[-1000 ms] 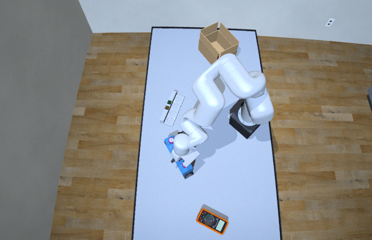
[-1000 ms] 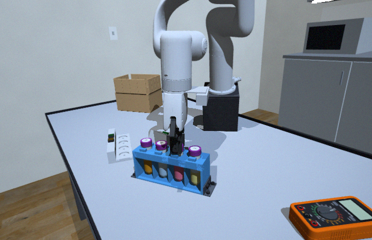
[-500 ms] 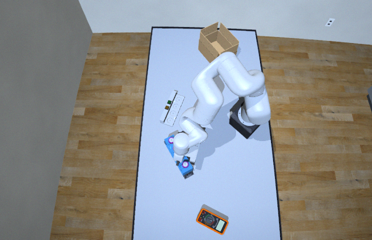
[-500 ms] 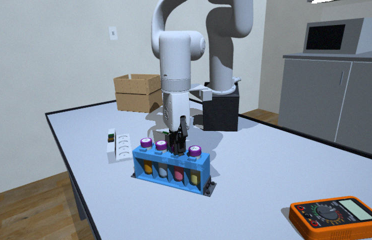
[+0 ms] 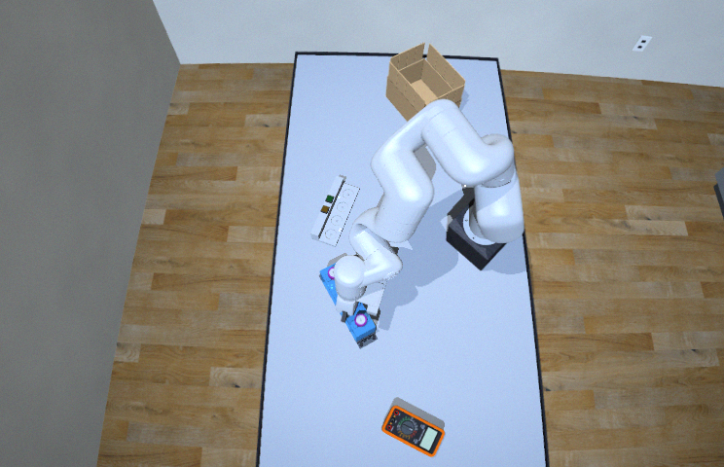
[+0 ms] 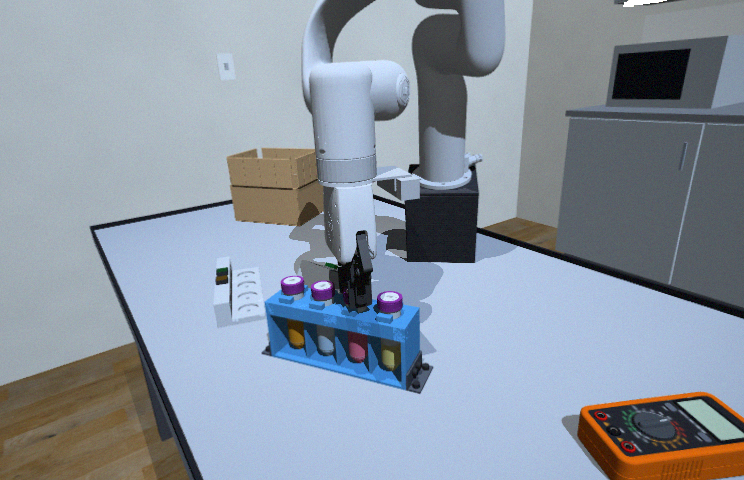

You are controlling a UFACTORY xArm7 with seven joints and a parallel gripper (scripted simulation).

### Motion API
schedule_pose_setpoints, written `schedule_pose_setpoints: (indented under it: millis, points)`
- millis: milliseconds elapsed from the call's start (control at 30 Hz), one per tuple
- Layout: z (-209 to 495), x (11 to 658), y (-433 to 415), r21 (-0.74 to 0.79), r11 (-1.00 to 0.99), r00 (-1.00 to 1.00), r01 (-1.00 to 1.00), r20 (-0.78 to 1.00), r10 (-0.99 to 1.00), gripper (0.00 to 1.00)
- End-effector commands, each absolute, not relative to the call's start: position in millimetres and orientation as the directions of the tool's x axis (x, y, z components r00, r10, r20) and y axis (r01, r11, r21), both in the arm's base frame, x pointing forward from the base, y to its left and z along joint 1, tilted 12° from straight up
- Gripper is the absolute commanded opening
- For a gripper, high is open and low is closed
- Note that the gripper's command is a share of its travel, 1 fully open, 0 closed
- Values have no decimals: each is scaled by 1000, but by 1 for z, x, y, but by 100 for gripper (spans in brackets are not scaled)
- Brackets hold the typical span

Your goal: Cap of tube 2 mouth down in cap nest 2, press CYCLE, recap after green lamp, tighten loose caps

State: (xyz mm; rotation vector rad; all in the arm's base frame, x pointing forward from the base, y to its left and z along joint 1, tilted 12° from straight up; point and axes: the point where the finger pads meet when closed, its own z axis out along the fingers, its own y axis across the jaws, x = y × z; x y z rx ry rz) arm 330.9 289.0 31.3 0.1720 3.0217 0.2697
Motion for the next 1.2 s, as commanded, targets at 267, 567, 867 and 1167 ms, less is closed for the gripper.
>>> schedule_pose_setpoints:
  millis: [267,567,867,1167]
  points:
    - [32,332,290,205,718,-738,665,32,674,46]
    - [32,332,290,173,368,-390,913,114,914,46]
    - [32,332,290,111,-32,11,993,177,984,46]
    - [32,332,290,103,-81,61,991,179,982,46]
